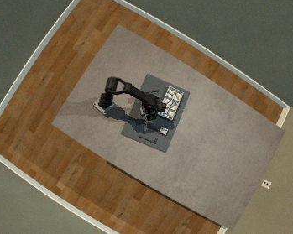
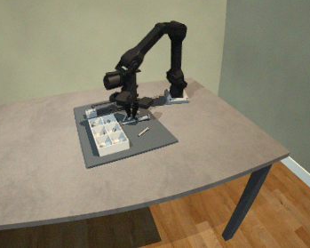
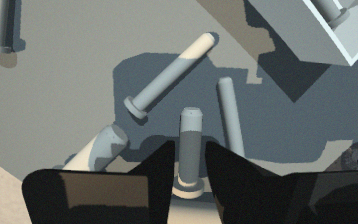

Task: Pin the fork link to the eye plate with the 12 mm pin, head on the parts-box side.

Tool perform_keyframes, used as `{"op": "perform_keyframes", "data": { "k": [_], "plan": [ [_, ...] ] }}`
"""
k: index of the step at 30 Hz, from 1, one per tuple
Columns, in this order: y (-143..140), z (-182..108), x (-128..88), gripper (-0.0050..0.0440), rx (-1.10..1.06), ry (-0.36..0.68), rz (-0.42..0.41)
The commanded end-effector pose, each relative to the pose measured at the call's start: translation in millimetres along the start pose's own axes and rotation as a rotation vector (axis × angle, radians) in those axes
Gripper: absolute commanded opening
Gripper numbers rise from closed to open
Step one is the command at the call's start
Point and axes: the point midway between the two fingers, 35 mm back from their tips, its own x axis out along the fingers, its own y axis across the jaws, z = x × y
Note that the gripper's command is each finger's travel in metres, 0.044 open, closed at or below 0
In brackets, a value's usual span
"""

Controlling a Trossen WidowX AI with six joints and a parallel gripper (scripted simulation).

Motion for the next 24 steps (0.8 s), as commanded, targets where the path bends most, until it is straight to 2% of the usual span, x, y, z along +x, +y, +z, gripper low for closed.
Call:
{"op": "perform_keyframes", "data": {
  "k": [1, 14, 15, 24],
  "plan": [
    [0.7, -0.6, 0.0, 0.009, 0.001, 0.0, -0.002],
    [0.7, -0.6, 0.0, 0.009, 0.001, 0.0, -0.002],
    [0.7, -0.6, 0.0, -0.005, 0.001, 0.0, -0.002],
    [0.7, -0.5, -0.4, -0.005, 0.001, -0.001, -0.003]
  ]
}}
